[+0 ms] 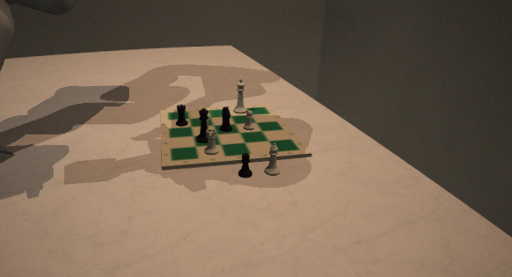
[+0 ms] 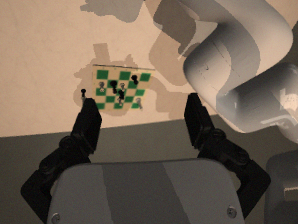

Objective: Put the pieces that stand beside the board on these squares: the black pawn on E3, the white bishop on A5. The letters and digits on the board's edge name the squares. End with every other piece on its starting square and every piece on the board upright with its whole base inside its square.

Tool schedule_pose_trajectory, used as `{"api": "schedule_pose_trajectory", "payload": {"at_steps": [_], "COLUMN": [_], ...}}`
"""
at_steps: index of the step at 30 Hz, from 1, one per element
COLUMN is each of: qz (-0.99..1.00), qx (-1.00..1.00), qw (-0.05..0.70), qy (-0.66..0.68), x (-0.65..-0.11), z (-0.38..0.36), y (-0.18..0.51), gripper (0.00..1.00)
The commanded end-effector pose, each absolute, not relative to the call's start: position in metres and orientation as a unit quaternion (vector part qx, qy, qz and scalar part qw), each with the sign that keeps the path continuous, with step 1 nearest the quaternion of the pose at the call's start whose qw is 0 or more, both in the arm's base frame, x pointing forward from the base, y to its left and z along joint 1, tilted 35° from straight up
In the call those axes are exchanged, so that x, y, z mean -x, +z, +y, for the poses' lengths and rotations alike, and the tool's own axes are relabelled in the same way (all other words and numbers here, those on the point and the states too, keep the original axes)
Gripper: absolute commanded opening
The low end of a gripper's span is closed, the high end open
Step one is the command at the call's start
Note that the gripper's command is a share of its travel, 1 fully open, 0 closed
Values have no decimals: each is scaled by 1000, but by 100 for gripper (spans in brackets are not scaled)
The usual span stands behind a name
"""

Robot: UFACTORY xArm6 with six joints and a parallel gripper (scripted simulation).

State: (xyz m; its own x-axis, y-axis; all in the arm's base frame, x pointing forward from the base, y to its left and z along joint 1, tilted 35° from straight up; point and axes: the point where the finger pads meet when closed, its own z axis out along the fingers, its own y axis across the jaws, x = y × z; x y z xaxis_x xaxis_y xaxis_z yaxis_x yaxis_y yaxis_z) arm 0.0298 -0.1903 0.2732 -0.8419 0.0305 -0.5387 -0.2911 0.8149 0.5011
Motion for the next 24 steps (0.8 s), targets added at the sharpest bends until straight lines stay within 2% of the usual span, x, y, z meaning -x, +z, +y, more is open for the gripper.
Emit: {"api": "schedule_pose_trajectory", "payload": {"at_steps": [1, 2, 3, 5, 8, 10, 11, 13, 14, 17, 20, 22, 23, 24], "qz": [914, 914, 915, 915, 915, 915, 915, 915, 914, 914, 910, 910, 907, 907], "qx": [100, 100, 113, 113, 140, 140, 154, 154, 168, 168, 197, 197, 212, 212], "qw": [188, 188, 152, 152, 76, 76, 35, 35, -6, -6, -88, -88, -128, -128], "qy": [345, 345, 356, 356, 370, 370, 372, 372, 370, 370, 354, 354, 340, 340], "x": [-43, -43, -49, -49, -62, -62, -69, -69, -77, -77, -96, -96, -107, -107], "z": [-190, -190, -190, -190, -192, -192, -193, -193, -194, -194, -196, -196, -197, -197], "y": [269, 269, 268, 268, 266, 266, 265, 265, 264, 264, 264, 264, 264, 264], "gripper": [100, 100, 100, 100, 100, 100, 100, 100, 100, 100, 100, 100, 100, 100]}}
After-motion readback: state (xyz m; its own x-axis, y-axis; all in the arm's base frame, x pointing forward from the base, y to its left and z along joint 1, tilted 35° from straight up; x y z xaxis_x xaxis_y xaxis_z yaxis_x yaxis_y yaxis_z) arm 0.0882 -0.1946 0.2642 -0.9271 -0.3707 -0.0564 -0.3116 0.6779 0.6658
